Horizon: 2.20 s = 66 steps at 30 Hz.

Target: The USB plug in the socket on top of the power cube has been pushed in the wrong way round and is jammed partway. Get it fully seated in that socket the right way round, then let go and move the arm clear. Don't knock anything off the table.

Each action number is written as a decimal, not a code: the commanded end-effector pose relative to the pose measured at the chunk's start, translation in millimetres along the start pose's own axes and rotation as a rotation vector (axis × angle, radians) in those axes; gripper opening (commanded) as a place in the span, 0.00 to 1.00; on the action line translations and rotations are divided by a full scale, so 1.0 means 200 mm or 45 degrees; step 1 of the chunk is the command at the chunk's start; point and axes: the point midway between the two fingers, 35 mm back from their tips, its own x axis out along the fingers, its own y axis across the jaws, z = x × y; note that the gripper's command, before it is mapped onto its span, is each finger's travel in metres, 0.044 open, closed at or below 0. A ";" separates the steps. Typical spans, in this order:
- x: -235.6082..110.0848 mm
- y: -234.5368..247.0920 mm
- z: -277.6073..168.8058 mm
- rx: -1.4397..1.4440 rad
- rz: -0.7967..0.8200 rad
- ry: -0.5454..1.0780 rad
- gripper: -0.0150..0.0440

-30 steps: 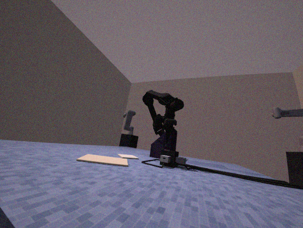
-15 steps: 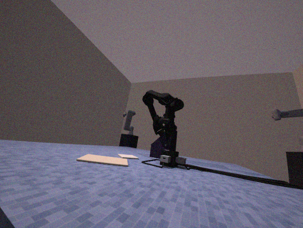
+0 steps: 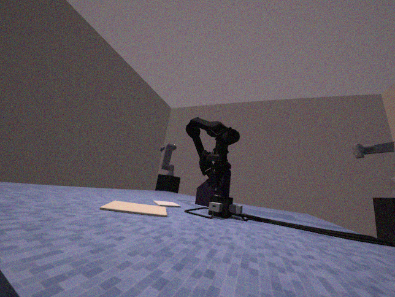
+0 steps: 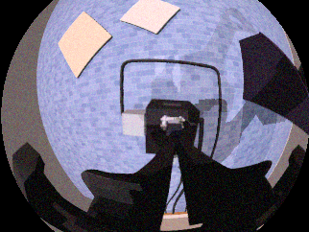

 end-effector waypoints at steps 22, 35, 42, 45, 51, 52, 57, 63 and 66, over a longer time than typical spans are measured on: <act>0.01 0.00 -0.01 0.009 0.000 0.020 0.25; 0.02 0.00 -0.01 0.014 -0.001 0.030 0.25; 0.03 0.00 -0.01 0.017 -0.001 0.036 0.25; 0.03 0.00 -0.01 0.018 -0.001 0.038 0.25; 0.03 0.00 -0.01 0.020 -0.001 0.043 0.25; 0.03 0.00 -0.01 0.020 -0.001 0.044 0.25; 0.04 0.00 -0.02 0.022 -0.001 0.048 0.25; 0.04 0.00 -0.02 0.024 -0.001 0.053 0.25; 0.04 0.00 -0.02 0.025 -0.001 0.055 0.25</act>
